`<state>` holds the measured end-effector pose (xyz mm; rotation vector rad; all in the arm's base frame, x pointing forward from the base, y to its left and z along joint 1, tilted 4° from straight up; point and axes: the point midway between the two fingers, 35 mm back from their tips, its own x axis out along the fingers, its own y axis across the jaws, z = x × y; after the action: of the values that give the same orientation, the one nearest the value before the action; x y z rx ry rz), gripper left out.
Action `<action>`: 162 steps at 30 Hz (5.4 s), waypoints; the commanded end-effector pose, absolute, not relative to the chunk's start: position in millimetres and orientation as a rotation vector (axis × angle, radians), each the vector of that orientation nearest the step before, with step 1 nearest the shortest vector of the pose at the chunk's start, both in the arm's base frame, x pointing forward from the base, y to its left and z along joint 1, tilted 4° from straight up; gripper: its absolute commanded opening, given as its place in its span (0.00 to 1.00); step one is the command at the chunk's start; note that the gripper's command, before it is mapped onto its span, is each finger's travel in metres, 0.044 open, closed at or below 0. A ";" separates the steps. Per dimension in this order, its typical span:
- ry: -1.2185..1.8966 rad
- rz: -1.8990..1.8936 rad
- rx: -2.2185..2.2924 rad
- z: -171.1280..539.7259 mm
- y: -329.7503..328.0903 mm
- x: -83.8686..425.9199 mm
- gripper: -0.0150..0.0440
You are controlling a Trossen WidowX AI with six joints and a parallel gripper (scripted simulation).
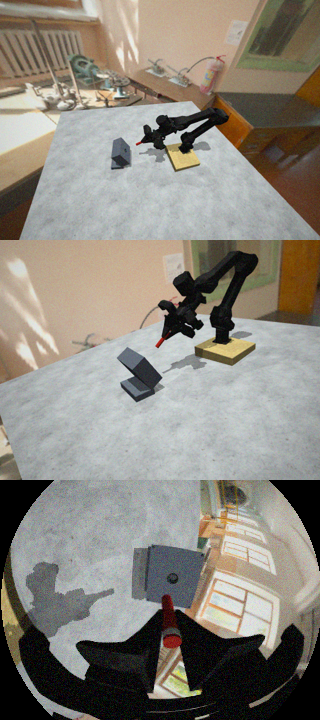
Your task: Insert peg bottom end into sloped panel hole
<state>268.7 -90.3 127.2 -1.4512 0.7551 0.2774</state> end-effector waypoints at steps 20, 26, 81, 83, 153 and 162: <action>0.697 0.262 -1.538 115.1 -90.1 288.8 0.25; 0.679 0.255 -1.559 112.8 -89.7 293.3 0.25; 0.617 0.208 -1.595 94.9 -92.5 320.8 0.25; 0.617 0.208 -1.595 94.9 -92.5 320.8 0.25; 0.615 0.206 -1.596 74.7 -100.8 347.3 0.25; 0.615 0.206 -1.596 73.5 -101.4 349.4 0.25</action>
<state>348.9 -101.6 75.7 -1.5961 0.6140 0.1989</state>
